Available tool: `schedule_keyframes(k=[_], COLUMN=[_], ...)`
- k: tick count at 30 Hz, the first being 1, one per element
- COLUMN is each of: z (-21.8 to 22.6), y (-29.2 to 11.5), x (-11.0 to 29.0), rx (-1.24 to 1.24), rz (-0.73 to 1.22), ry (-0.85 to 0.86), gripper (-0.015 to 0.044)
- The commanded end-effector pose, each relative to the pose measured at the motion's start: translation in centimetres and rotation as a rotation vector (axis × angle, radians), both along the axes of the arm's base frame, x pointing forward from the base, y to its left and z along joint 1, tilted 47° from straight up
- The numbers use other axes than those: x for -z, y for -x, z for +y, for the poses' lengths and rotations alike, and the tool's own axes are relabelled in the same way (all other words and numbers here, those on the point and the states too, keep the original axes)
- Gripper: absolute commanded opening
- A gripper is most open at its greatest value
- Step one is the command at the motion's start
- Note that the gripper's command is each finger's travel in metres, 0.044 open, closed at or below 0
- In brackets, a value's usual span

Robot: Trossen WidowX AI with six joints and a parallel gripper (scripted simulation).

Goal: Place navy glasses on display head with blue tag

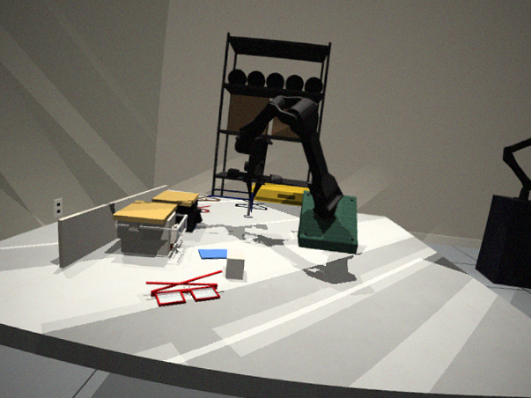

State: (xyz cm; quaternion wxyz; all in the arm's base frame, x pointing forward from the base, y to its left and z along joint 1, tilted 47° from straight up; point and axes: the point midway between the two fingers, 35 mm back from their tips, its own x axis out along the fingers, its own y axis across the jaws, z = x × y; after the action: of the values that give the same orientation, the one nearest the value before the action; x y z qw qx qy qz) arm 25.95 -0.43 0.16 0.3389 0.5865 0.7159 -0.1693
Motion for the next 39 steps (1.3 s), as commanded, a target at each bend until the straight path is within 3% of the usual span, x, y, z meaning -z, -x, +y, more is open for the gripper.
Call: schedule_keyframes(k=[1,39], z=[0.4,3.1], y=[0.2,0.6], x=[0.4,2.9], rx=[-0.005,-0.002], rz=[0.015,0.012], ry=[0.005,0.003], gripper=[0.0,0.0])
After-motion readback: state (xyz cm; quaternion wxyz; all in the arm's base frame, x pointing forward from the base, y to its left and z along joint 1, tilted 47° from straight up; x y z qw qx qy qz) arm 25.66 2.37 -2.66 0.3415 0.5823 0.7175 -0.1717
